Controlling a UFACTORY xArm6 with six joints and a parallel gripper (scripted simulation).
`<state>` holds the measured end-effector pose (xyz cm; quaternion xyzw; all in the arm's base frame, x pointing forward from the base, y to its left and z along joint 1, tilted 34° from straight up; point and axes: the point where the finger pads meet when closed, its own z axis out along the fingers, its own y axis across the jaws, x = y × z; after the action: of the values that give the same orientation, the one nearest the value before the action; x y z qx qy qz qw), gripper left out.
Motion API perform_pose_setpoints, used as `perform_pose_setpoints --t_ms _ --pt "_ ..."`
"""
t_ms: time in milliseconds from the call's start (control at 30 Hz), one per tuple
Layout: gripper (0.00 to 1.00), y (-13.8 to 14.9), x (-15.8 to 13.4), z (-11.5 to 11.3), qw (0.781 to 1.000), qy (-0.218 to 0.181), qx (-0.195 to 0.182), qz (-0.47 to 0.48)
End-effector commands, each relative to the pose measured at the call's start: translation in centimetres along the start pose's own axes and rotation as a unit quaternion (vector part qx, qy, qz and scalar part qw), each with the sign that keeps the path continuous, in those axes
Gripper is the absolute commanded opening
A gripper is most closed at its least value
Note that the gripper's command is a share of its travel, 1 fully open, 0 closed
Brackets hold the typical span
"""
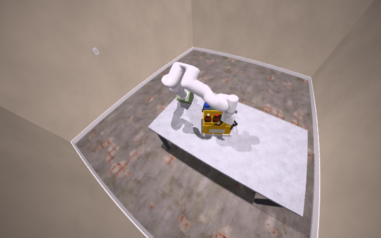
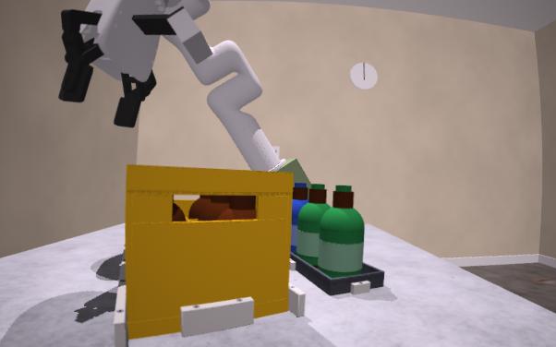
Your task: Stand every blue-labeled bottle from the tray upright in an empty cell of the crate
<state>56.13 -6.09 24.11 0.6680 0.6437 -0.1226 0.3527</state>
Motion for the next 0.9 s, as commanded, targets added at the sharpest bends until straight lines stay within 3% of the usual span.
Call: perform_pose_setpoints --t_ms 0,167,467,500,867 --pt "1.0 -4.6 1.9 -0.9 0.998 0.035 0.023 0.042" --pt "1.0 -9.0 3.6 -1.4 0.993 0.059 0.058 0.081" --pt "1.0 -9.2 3.7 -1.4 0.993 0.06 0.06 0.083" --pt "0.0 -9.2 3.7 -1.4 0.993 0.06 0.06 0.083" --pt "0.0 -9.2 3.7 -1.4 0.993 0.06 0.06 0.083"
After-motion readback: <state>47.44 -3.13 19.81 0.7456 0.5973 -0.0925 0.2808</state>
